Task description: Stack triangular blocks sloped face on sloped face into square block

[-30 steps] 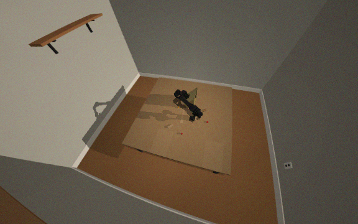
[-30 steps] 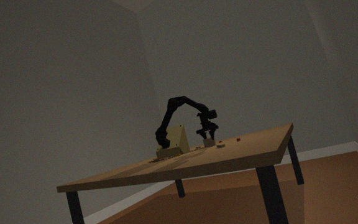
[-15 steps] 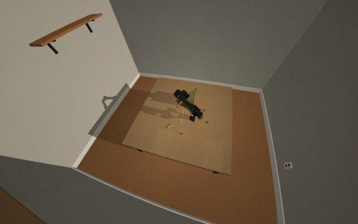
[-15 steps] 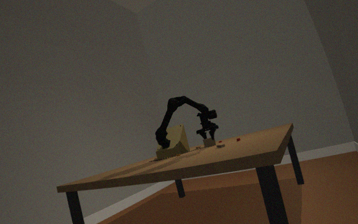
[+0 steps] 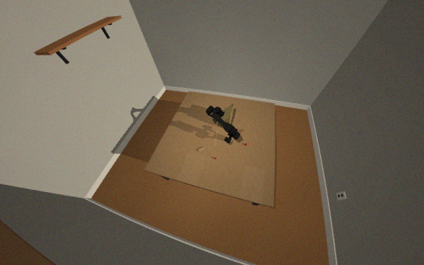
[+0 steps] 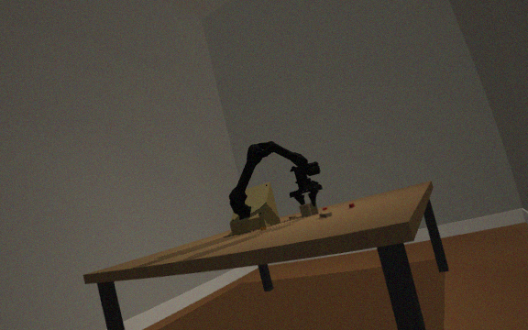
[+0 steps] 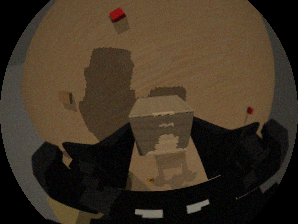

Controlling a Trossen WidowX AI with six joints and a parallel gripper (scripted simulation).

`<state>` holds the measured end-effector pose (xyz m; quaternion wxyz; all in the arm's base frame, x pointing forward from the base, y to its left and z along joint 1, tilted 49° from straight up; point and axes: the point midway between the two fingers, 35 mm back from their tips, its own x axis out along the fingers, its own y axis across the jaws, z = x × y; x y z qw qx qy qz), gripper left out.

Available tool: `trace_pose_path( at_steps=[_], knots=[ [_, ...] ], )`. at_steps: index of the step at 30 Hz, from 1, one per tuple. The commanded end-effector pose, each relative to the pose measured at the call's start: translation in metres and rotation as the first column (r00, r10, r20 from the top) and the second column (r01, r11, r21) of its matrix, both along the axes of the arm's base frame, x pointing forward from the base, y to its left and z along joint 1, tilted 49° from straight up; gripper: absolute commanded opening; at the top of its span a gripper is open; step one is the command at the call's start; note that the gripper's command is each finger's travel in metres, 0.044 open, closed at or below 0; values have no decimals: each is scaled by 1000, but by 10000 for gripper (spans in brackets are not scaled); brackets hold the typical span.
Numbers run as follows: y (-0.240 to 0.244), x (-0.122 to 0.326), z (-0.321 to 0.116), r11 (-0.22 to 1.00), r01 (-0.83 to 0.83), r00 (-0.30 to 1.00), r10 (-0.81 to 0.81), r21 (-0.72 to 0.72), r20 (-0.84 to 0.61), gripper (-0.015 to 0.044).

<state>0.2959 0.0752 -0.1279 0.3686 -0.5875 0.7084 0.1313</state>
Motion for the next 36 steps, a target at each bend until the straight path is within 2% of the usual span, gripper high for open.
trace_pose_path(
  at_steps=[1,21,36],
  knots=[
    [-1,0,0,1000,-5,1000,5,-2,-1,0],
    [-2,0,-1,1000,-7,1000,7,-1,0,0],
    [-1,-1,-1,1000,-1,1000,1,0,0,394]
  ],
)
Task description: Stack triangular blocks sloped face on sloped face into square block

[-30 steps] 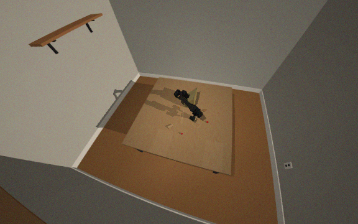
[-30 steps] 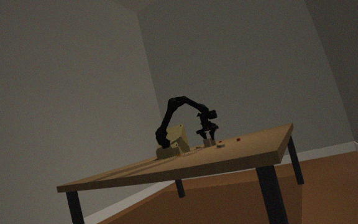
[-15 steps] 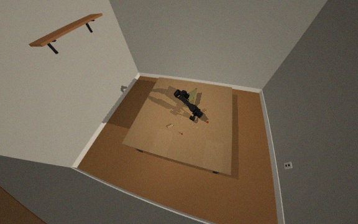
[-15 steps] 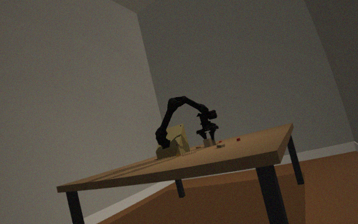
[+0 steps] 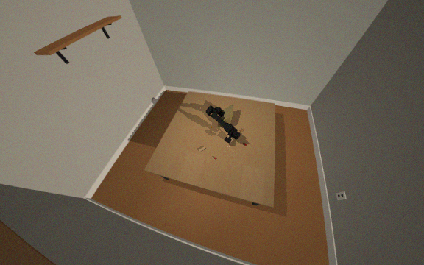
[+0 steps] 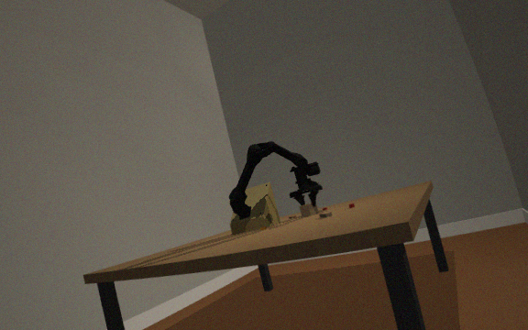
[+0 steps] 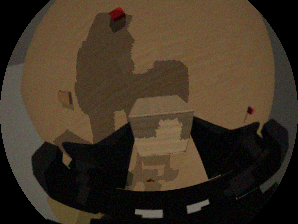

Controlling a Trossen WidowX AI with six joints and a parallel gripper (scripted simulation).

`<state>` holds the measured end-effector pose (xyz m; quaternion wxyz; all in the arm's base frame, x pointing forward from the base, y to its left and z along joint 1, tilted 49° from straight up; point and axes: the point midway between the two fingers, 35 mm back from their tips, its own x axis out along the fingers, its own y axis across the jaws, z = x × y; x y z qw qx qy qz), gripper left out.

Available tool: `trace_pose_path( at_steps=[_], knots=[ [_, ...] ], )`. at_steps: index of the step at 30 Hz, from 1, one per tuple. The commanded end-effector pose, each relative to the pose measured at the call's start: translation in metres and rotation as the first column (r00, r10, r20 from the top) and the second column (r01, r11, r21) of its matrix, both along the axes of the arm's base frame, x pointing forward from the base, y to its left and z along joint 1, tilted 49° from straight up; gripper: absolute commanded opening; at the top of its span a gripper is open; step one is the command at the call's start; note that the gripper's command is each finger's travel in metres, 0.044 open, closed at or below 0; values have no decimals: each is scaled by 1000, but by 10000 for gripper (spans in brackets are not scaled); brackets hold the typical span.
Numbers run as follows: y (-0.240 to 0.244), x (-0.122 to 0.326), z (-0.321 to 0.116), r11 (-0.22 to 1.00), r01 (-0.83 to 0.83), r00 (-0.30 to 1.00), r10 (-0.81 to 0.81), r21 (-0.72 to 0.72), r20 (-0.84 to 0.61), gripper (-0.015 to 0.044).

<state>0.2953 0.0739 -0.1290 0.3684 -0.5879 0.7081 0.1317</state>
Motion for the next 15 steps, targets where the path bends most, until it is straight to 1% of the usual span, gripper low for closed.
trace_pose_path(
  at_steps=[1,2,11,13,15],
  knots=[
    [0,0,0,1000,0,1000,0,0,0,420],
    [0,0,0,1000,0,1000,0,0,0,440],
    [0,0,0,1000,0,1000,0,0,0,440],
    [8,2,6,1000,0,1000,0,1,0,440],
    [27,5,21,1000,-1,1000,1,4,0,440]
  ],
)
